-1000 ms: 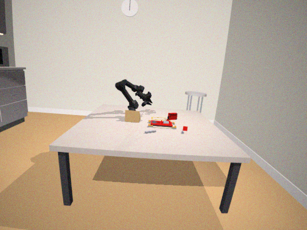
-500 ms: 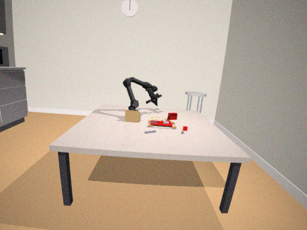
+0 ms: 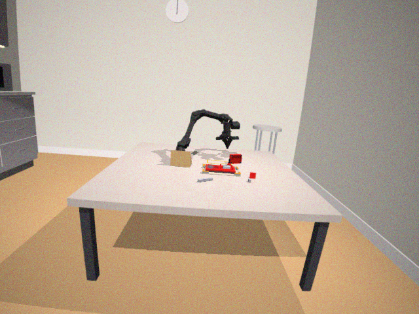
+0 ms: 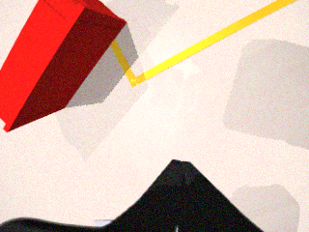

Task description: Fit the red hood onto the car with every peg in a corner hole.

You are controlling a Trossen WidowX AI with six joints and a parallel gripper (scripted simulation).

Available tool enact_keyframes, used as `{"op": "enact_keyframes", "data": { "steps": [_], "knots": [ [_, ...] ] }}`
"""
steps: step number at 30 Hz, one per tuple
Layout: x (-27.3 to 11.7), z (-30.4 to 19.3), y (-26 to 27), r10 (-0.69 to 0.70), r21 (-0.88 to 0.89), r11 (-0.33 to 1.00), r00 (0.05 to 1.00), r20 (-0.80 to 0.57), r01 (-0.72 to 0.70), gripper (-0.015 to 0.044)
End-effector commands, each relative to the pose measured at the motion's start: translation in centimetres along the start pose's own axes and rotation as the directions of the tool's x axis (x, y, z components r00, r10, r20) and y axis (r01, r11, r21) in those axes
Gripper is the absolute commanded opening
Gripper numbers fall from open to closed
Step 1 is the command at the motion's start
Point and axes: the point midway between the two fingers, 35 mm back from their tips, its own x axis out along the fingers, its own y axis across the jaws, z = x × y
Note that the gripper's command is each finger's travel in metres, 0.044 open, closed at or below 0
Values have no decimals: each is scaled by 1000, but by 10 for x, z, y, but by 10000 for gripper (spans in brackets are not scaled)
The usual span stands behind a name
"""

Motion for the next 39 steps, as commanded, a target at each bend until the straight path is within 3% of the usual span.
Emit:
{"op": "enact_keyframes", "data": {
  "steps": [1,5,7,16,28,39],
  "knots": [
    [4,3,36,-85,239,967,996,-24,89,0],
    [7,11,73,-170,481,857,983,-69,182,0],
    [8,13,79,-182,519,832,980,-79,196,0],
    [11,12,78,-182,519,832,980,-79,196,0],
    [51,9,71,-183,518,832,980,-81,198,0],
    [53,12,77,-182,518,832,980,-80,197,0]
  ]
}}
